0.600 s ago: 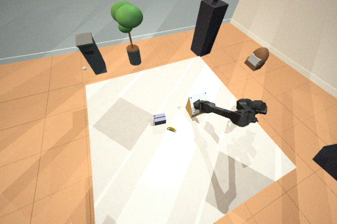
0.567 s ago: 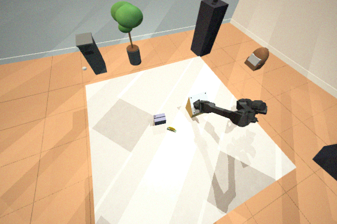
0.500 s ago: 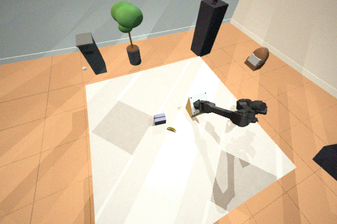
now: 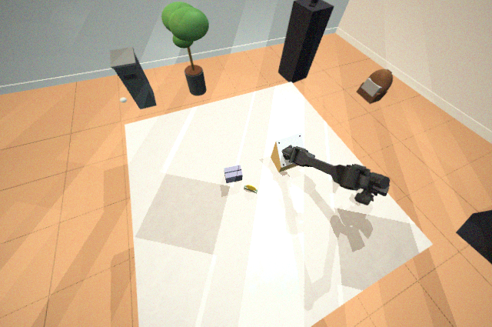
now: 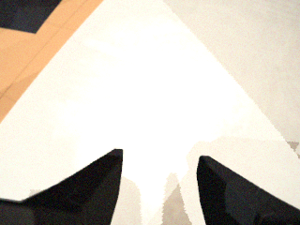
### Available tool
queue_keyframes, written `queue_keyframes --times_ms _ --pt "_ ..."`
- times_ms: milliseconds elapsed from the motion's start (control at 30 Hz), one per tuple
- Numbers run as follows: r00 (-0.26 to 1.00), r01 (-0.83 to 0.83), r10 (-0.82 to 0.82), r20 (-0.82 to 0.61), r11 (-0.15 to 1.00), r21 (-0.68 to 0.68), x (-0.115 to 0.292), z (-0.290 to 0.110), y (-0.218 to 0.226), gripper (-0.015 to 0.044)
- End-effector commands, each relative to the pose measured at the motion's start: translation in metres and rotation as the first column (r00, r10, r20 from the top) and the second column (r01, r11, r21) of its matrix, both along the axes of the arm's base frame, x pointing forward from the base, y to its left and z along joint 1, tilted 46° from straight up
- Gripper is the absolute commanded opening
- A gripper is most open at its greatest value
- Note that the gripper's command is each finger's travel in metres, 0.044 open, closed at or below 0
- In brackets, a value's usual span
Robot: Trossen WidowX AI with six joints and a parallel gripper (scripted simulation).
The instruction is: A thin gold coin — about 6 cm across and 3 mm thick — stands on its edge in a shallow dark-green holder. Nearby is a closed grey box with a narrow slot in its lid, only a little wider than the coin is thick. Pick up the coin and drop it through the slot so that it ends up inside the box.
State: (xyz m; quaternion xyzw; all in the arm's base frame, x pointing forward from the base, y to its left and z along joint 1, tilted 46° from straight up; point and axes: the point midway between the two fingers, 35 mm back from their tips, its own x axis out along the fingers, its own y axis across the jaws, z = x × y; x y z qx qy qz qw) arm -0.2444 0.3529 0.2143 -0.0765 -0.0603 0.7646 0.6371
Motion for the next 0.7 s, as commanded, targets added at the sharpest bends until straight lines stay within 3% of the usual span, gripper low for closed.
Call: queue_keyframes --times_ms 0,333,667 --pt "0.994 0.093 -0.093 -0.057 0.996 0.012 0.050 0.022 0.032 0.0161" --pt "0.919 0.357 -0.340 -0.200 0.932 0.057 0.191 0.078 0.074 0.0161" --pt "0.792 0.585 -0.552 -0.259 0.808 0.068 0.328 0.110 0.069 0.0161"
